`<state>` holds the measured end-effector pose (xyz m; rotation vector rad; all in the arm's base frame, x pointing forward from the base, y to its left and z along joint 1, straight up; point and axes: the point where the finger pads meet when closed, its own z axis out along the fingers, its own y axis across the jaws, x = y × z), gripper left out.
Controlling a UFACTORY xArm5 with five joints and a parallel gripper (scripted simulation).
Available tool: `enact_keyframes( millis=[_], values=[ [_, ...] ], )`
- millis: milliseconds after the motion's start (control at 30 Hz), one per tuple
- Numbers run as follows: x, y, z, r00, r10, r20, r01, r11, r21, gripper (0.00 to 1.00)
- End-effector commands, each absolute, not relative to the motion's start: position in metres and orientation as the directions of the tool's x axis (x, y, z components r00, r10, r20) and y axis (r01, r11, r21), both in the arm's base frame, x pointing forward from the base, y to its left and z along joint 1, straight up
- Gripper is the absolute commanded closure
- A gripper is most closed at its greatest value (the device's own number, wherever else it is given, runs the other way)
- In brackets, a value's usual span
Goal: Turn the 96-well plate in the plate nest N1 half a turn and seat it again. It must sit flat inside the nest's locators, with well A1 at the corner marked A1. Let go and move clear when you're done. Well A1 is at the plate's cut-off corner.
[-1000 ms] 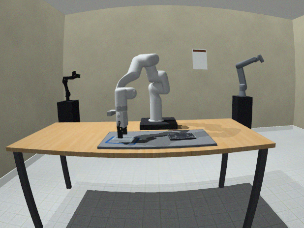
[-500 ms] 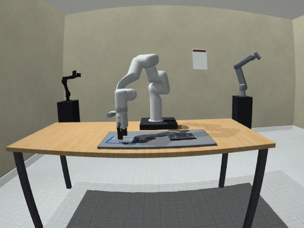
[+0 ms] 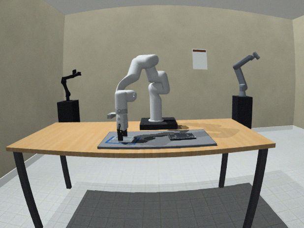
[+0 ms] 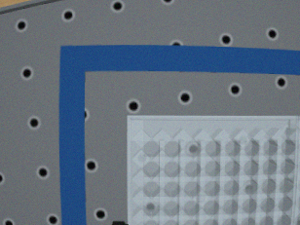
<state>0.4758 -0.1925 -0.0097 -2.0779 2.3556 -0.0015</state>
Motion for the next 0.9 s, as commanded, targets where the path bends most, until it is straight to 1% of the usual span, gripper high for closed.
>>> enact_keyframes(
  millis=[0, 500, 533, 867],
  values=[
    [0.4774, -0.1931, -0.0094, -0.125, -0.992, -0.005, -0.992, 0.125, -0.007, 0.0],
    [0.4774, -0.1931, -0.0094, -0.125, -0.992, -0.005, -0.992, 0.125, -0.007, 0.0],
    [0.4774, -0.1931, -0.0087, -0.125, -0.992, -0.005, -0.992, 0.125, -0.007, 1.0],
    [0.4774, -0.1931, -0.0087, -0.125, -0.992, -0.005, -0.992, 0.125, -0.007, 1.0]
  ],
)
